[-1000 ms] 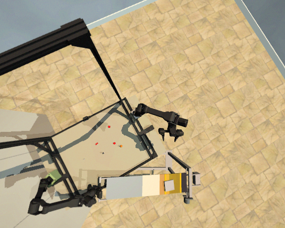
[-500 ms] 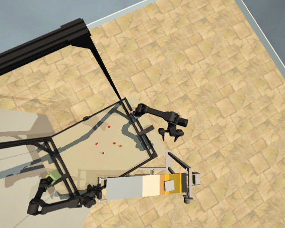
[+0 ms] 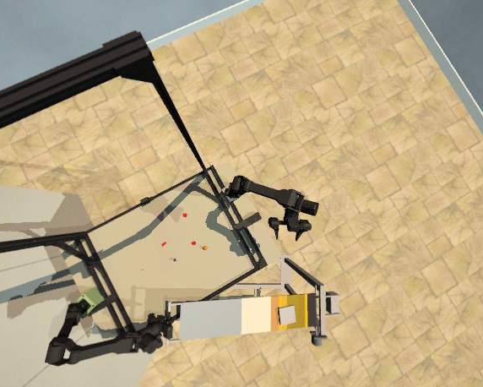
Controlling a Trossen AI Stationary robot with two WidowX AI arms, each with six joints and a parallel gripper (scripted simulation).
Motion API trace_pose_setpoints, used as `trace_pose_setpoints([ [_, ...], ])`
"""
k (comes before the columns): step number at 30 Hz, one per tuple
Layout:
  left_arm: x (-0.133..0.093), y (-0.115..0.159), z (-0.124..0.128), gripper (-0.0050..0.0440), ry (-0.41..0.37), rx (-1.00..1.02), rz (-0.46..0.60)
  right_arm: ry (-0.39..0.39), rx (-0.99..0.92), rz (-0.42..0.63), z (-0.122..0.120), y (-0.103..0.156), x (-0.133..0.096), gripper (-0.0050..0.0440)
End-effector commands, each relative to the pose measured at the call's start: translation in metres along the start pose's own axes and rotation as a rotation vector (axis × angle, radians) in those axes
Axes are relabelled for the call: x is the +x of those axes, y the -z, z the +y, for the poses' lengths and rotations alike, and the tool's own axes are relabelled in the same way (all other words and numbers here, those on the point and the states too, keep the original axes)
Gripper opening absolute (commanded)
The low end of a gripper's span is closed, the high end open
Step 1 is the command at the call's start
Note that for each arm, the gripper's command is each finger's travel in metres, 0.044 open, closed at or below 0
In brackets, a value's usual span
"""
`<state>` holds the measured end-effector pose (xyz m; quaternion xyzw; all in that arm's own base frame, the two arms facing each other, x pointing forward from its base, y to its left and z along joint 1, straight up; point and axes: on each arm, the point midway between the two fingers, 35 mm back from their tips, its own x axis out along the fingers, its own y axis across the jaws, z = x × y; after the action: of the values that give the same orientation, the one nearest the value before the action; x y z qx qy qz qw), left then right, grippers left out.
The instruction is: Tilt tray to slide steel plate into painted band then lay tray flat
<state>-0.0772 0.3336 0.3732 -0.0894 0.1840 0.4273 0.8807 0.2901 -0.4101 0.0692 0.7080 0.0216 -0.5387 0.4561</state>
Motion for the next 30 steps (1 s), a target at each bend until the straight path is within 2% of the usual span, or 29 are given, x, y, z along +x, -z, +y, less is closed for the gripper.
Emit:
trace_pose_setpoints([
  [1, 0.0001, -0.0005, -0.0004, 0.044, 0.002, 0.001, -0.002, -0.064, -0.001, -0.004, 0.0212, -0.001, -0.0163, 0.0],
  [27, 0.0001, -0.0005, -0.0004, 0.044, 0.002, 0.001, -0.002, -0.08, -0.001, -0.004, 0.0289, -0.001, -0.023, 0.0],
  [30, 0.0001, -0.0005, -0.0004, 0.044, 0.002, 0.001, -0.002, -0.081, -0.001, -0.004, 0.0195, -0.001, -0.0149, 0.0],
])
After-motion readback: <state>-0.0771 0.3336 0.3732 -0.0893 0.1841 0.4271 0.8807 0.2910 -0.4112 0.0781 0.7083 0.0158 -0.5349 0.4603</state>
